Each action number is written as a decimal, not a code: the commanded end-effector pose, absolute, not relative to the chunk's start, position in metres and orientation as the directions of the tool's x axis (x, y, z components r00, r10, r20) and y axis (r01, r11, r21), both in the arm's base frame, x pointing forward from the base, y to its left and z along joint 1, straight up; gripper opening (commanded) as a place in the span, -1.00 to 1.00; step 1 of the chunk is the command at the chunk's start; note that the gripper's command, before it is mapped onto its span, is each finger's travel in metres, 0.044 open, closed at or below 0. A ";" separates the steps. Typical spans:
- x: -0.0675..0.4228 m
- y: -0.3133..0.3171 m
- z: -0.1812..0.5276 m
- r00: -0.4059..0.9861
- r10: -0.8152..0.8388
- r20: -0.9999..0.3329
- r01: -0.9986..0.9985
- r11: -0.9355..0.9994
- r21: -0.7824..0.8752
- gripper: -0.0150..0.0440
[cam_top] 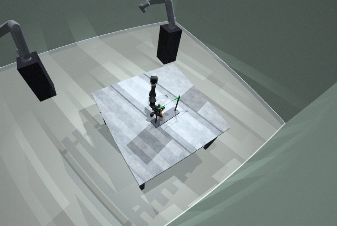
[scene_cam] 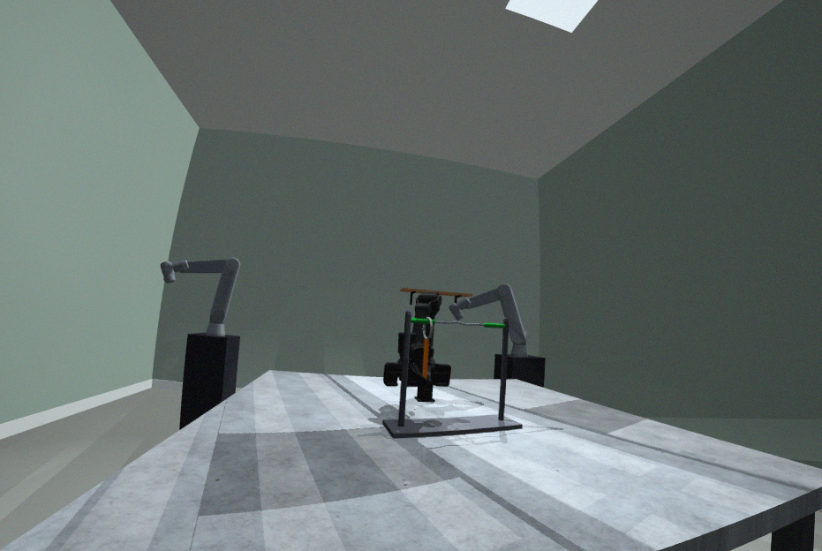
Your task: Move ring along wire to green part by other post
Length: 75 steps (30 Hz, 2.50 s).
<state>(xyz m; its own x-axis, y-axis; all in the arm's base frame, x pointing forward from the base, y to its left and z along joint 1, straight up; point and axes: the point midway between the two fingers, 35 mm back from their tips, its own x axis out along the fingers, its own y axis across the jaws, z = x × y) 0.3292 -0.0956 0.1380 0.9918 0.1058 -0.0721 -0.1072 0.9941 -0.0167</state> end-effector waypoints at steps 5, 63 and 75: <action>0.329 -0.096 0.138 0.992 0.106 -0.072 -0.107 0.994 -0.017 -1.00; 0.327 -0.076 0.156 0.993 0.096 -0.074 -0.097 0.995 -0.013 -1.00; 0.326 -0.063 0.156 0.993 0.095 -0.076 -0.096 0.995 -0.010 -1.00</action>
